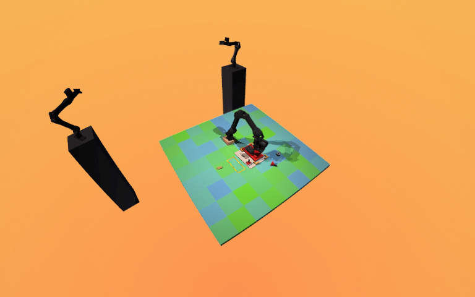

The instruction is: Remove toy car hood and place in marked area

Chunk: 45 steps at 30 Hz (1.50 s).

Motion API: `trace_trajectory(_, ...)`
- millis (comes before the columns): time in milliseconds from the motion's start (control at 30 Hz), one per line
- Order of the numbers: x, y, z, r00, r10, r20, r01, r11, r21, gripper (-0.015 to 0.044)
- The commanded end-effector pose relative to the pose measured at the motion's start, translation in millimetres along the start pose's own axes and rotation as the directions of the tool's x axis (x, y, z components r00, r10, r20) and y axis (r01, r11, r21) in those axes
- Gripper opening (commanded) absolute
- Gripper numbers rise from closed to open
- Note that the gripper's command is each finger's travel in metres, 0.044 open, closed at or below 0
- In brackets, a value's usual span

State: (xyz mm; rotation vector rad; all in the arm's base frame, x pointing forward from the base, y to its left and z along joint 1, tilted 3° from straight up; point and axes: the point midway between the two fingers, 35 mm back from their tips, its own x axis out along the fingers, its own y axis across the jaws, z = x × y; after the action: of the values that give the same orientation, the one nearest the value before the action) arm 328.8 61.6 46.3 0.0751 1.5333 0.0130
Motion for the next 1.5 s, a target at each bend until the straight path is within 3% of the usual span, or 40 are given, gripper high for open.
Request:
trace_trajectory(0,-1,0,0,1.0,0.0,0.001,0.0,1.0,0.0,0.0196)
trace_trajectory(267,-6,0,0,1.0,0.0,0.001,0.0,1.0,0.0,0.0)
trace_trajectory(1467,-29,0,0,1.0,0.0,0.0,0.0,1.0,0.0,0.0)
